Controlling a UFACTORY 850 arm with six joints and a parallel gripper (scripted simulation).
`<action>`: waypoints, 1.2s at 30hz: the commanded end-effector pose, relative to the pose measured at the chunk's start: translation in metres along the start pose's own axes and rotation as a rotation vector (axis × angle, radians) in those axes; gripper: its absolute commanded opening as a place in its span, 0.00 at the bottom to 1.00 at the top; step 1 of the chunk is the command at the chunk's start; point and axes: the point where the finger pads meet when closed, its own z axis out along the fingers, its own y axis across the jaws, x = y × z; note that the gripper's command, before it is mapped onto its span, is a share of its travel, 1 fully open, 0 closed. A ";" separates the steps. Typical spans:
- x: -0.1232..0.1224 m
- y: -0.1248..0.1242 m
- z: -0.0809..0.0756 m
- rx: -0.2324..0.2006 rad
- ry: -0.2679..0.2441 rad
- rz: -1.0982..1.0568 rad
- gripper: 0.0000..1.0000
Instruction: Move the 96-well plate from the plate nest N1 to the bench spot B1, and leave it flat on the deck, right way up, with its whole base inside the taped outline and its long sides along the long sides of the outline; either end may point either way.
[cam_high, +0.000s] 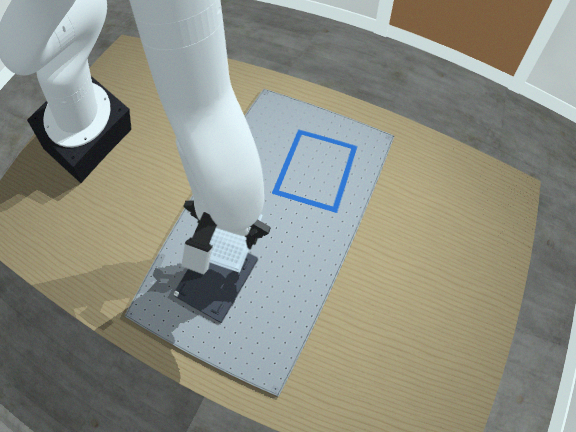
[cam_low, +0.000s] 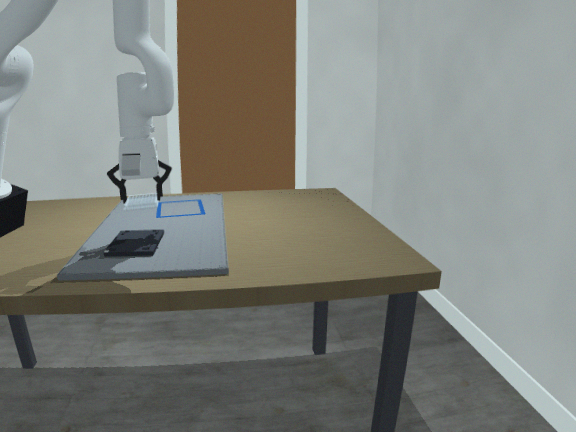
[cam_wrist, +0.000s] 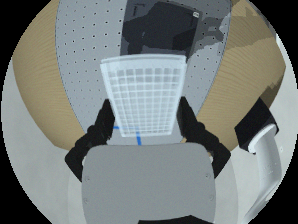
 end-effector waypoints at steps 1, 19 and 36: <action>-0.008 -0.008 -0.004 -0.009 -0.009 0.000 0.00; -0.058 -0.027 -0.002 -0.009 -0.009 0.000 0.00; -0.105 -0.044 -0.001 -0.009 -0.010 0.000 0.00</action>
